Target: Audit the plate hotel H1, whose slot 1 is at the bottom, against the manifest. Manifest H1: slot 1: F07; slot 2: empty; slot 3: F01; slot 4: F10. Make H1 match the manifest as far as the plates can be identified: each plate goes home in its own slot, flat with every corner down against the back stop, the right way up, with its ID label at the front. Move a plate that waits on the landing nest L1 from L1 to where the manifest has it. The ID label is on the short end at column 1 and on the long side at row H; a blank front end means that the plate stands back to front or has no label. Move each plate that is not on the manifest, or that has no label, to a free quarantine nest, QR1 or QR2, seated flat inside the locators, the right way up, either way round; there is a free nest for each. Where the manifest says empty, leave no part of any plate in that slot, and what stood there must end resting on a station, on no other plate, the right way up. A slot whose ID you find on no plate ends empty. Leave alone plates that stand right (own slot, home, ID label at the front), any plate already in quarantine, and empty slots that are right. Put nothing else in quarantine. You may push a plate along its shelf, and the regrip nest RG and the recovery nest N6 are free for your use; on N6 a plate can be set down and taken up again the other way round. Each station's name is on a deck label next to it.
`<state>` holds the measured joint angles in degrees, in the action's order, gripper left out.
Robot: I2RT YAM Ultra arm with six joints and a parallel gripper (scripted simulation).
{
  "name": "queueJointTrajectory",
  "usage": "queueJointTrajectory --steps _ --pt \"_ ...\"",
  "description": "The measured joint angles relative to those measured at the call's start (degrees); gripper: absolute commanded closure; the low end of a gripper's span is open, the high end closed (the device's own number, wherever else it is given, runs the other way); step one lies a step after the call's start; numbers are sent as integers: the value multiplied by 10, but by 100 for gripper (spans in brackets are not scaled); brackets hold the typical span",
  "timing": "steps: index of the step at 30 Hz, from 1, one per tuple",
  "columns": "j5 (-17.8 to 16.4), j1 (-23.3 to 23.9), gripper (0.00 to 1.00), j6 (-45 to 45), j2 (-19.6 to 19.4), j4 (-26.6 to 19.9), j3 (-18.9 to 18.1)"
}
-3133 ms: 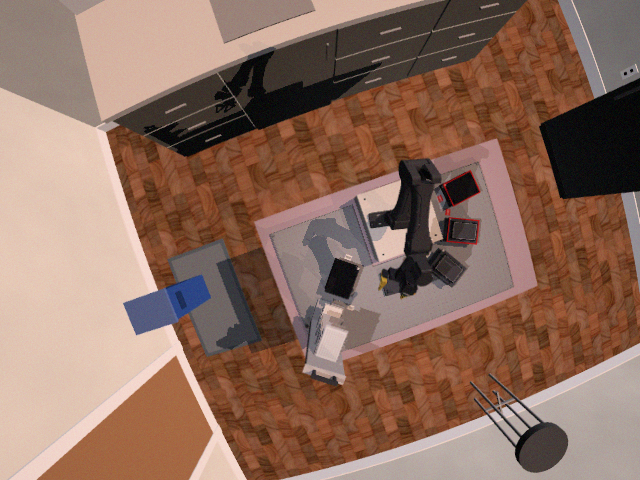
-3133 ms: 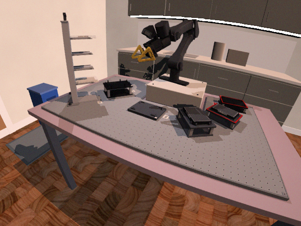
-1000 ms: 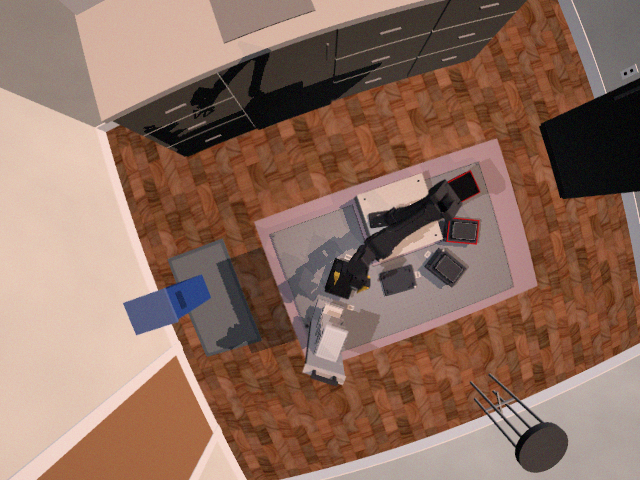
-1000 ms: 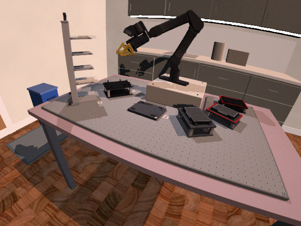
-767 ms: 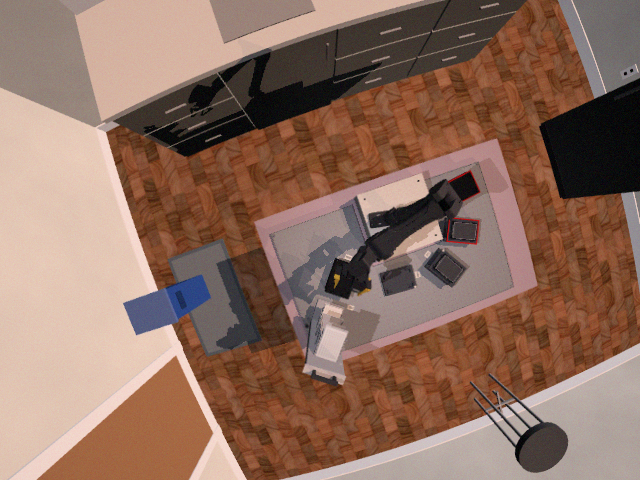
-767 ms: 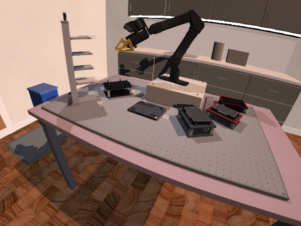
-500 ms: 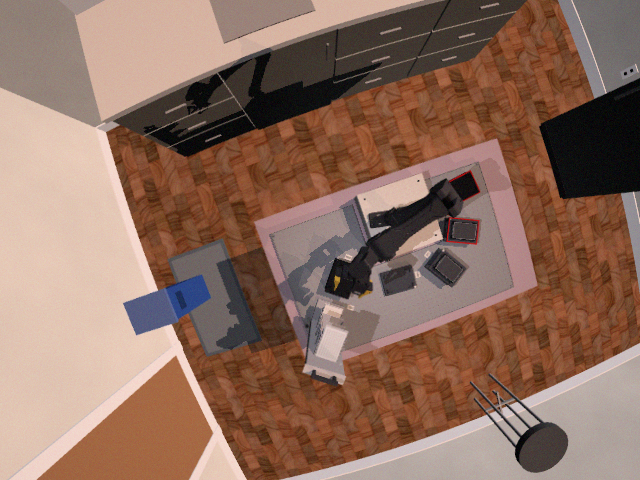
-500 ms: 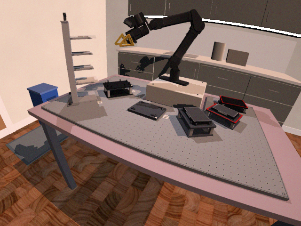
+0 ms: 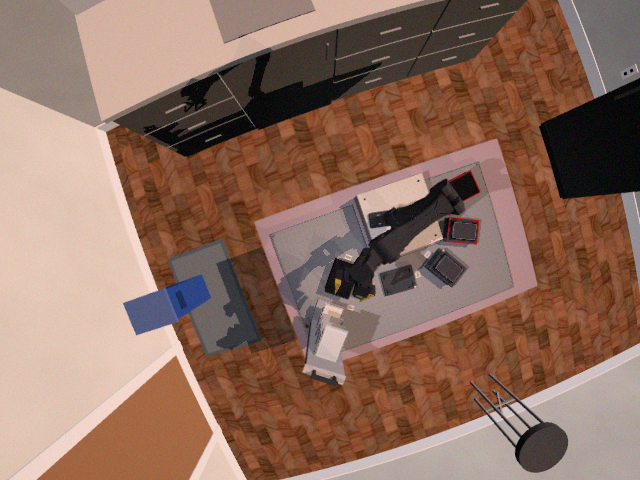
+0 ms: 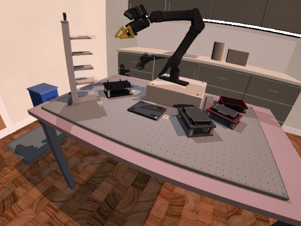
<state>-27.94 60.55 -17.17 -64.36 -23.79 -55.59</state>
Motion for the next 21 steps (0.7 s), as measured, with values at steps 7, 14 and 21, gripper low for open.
queueJointTrajectory --steps 7,14,21 --pt "-1 1 0 -1 -8 -46 -57" --pt "-2 2 0 -1 -18 -89 -100" --pt "-3 2 0 -2 -25 -117 -145"
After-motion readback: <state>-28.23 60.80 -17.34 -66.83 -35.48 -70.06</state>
